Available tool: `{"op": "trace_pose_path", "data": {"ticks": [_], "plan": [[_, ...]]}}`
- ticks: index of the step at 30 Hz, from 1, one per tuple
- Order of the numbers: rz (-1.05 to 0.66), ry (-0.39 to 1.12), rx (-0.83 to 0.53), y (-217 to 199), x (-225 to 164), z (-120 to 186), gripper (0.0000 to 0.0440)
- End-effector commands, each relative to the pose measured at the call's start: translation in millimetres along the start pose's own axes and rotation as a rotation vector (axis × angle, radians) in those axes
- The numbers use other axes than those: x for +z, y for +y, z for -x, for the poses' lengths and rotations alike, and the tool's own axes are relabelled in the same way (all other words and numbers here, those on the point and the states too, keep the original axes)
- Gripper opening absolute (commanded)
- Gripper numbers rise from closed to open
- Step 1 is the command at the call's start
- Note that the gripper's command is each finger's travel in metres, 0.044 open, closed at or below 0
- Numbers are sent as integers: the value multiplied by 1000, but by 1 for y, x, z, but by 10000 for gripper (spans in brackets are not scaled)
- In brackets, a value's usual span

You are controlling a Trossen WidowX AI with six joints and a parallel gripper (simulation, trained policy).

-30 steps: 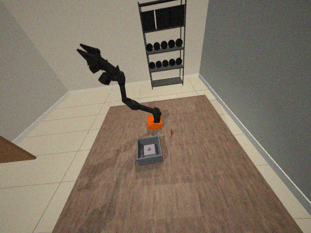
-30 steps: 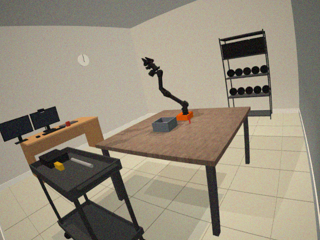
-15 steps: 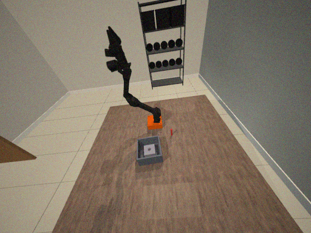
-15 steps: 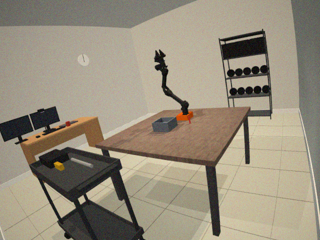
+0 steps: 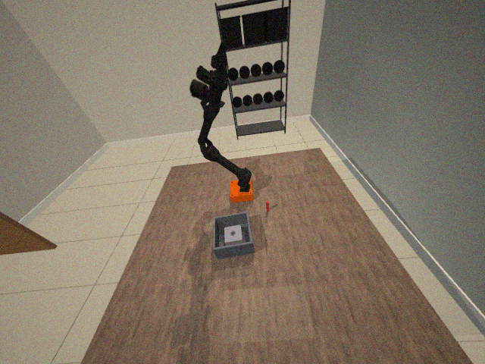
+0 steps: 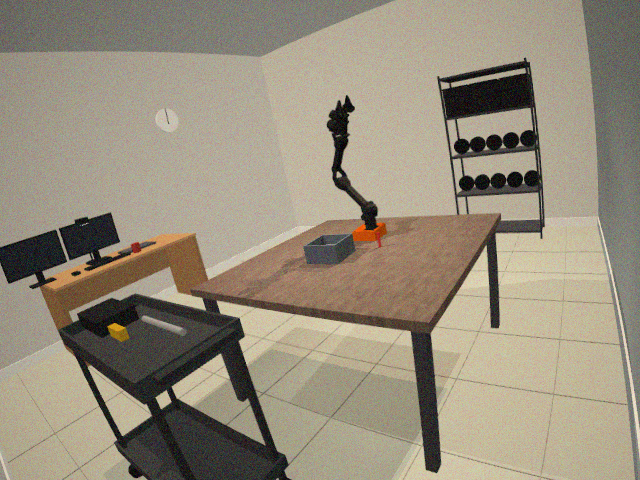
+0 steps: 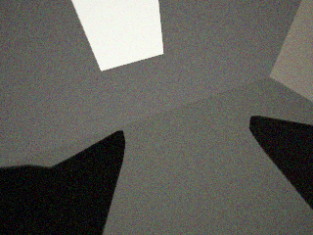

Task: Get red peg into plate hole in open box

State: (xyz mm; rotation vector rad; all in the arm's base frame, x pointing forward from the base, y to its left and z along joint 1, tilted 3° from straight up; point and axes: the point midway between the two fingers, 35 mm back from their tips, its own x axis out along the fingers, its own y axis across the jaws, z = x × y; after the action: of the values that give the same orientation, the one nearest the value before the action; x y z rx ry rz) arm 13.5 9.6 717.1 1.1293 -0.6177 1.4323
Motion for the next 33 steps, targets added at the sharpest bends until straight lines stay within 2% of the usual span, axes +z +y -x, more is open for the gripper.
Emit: {"op": "trace_pose_path", "data": {"ticks": [1, 8, 16, 24, 33], "plan": [[13, 114, -96, -21, -43, -1, 440], [30, 277, -282, -67, -104, 10, 440], [21, 437, -519, -127, -161, 40, 440], [0, 561, -775, -186, -201, 85, 440], [-43, 671, -1072, -241, -231, 149, 440]]}}
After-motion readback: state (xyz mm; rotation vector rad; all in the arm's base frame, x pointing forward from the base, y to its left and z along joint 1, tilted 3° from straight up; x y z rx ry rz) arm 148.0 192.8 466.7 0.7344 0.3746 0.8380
